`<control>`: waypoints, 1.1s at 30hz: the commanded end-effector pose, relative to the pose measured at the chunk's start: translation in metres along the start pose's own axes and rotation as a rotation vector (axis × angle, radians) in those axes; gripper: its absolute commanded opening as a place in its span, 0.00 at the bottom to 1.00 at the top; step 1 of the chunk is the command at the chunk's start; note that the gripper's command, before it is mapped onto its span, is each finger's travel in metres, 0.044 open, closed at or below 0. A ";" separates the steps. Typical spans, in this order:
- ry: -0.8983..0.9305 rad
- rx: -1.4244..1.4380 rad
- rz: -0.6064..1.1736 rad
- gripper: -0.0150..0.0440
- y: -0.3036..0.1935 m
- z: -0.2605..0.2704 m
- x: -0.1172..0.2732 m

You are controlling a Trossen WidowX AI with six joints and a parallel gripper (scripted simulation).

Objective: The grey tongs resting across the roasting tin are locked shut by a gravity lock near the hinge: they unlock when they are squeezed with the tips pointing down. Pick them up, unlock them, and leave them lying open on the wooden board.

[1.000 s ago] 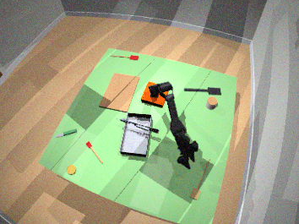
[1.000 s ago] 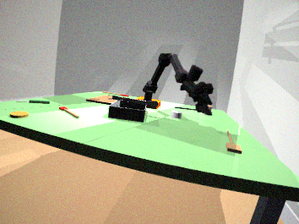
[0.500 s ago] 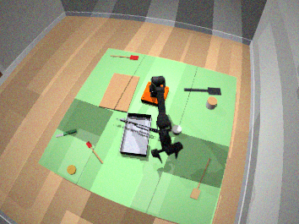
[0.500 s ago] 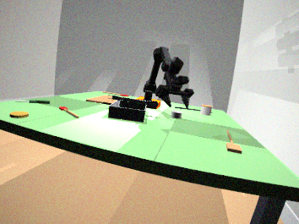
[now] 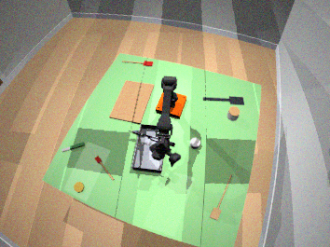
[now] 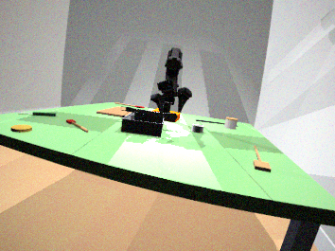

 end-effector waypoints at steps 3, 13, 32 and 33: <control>-0.212 -0.649 0.026 1.00 -0.003 -0.083 0.040; -0.422 -1.072 0.056 1.00 -0.033 -0.135 0.067; -0.511 -1.220 0.048 1.00 -0.047 -0.148 0.071; -0.511 -1.220 0.048 1.00 -0.047 -0.148 0.071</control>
Point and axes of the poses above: the point midway between the two fingers, 35 mm back from their tips, its own x axis back along the fingers, its own z axis across the jaws, y = z × x, the point moved 1 cm from there along x, back along the fingers, and after that the axes turned 5 degrees about -x, right-handed, at the moved point
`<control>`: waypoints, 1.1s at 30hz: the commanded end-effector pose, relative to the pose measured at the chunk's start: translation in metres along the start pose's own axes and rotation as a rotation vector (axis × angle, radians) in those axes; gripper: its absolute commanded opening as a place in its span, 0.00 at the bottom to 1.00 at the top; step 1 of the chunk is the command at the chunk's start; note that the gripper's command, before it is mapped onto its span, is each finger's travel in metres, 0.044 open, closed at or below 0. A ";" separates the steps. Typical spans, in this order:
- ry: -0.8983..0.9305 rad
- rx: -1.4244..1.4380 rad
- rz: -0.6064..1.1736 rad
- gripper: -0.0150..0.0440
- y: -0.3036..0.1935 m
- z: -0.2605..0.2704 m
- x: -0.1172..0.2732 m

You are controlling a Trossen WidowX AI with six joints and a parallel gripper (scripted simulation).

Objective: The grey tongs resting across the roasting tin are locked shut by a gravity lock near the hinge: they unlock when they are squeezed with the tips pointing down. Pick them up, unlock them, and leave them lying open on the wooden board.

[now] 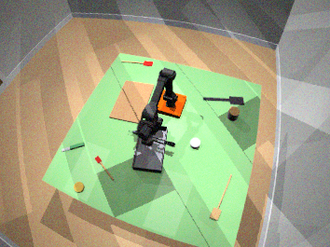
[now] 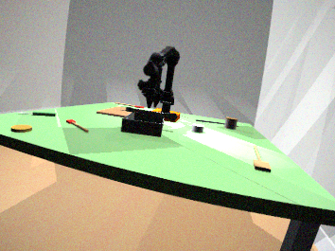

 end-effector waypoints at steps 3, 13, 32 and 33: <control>-0.004 -0.006 -0.004 1.00 -0.001 -0.003 -0.001; -0.004 -0.006 -0.004 1.00 -0.001 -0.002 -0.016; -0.004 -0.006 -0.004 1.00 -0.001 -0.002 -0.048; -0.004 -0.006 -0.004 1.00 -0.001 -0.002 -0.049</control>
Point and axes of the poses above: the point midway between the two fingers, 35 mm back from their tips, its own x axis back along the fingers, its own z axis across the jaws, y = z × x, the point moved 1 cm from there along x, back along the fingers, and after that the axes turned 5 degrees about -x, right-handed, at the moved point
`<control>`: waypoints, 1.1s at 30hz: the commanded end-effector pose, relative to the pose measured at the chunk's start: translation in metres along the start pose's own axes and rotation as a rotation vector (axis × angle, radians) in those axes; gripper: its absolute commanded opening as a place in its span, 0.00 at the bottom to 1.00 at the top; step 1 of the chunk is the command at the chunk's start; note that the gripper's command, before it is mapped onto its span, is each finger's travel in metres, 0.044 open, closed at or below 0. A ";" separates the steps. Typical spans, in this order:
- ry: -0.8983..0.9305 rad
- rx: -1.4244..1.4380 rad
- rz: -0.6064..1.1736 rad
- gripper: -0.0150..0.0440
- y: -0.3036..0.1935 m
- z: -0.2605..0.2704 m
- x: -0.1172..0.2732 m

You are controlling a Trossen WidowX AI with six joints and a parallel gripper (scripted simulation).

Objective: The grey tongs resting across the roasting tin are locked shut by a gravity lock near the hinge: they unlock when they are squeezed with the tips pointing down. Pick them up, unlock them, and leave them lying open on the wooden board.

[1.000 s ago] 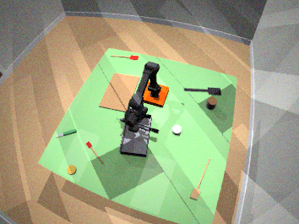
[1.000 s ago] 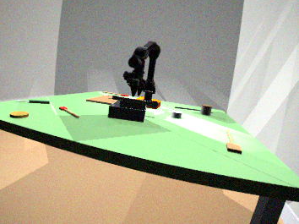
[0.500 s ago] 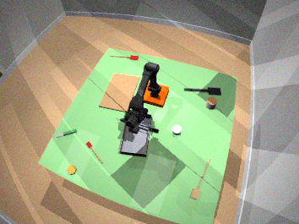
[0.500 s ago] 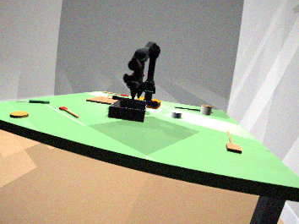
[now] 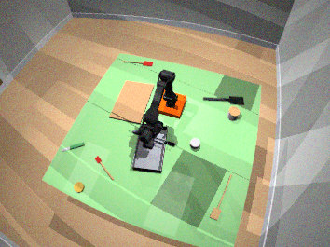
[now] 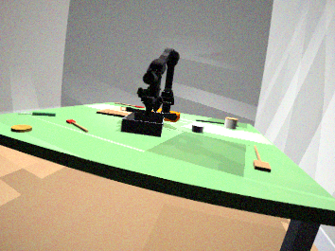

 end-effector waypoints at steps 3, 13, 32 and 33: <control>-0.012 -0.005 -0.006 1.00 0.001 -0.003 -0.014; -0.012 -0.006 -0.006 1.00 0.001 -0.005 -0.030; -0.005 0.000 0.000 0.45 0.000 -0.003 -0.027; -0.005 0.000 0.000 0.44 0.000 -0.003 -0.027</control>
Point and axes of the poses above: the point midway between the two fingers, 35 mm back from their tips, its own x axis back along the fingers, its own z axis across the jaws, y = z × x, the point moved 1 cm from there along x, back along the fingers, and after that the axes turned 5 degrees about -x, right-handed, at the moved point
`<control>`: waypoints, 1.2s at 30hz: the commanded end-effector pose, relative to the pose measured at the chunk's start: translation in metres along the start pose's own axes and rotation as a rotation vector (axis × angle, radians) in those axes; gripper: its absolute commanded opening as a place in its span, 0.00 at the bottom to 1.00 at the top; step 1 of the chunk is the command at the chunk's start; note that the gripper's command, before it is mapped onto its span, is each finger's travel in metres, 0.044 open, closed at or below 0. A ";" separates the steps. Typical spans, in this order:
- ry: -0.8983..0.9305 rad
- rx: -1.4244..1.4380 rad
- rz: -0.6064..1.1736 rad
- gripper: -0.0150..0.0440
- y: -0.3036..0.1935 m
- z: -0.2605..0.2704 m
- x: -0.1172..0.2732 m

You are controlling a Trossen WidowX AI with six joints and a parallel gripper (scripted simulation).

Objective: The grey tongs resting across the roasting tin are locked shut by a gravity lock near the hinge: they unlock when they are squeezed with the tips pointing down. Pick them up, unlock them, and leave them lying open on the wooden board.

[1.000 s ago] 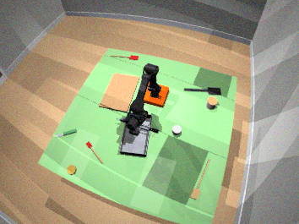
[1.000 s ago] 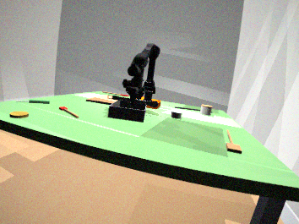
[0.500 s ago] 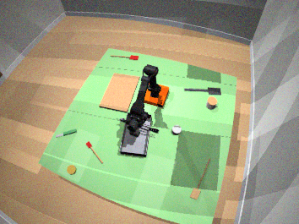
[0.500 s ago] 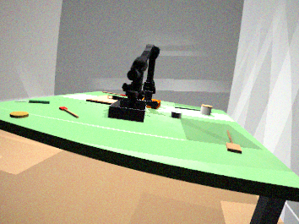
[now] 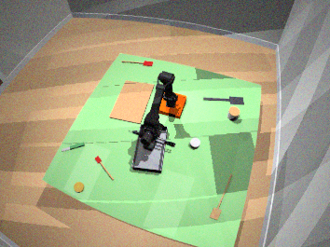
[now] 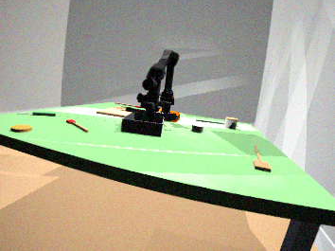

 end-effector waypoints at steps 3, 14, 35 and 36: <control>0.001 0.000 0.000 0.41 0.000 0.000 0.000; 0.001 0.000 0.000 0.29 0.000 0.000 0.000; -0.006 -0.005 -0.006 0.00 -0.001 0.001 0.078; -0.006 -0.005 -0.006 0.00 -0.001 0.001 0.078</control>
Point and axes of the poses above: the point midway between the two fingers, 35 mm back from their tips, its own x axis back along the fingers, its own z axis across the jaws, y = z × x, the point moved 1 cm from there along x, back along the fingers, and after that the axes turned 5 degrees about -x, right-handed, at the moved point
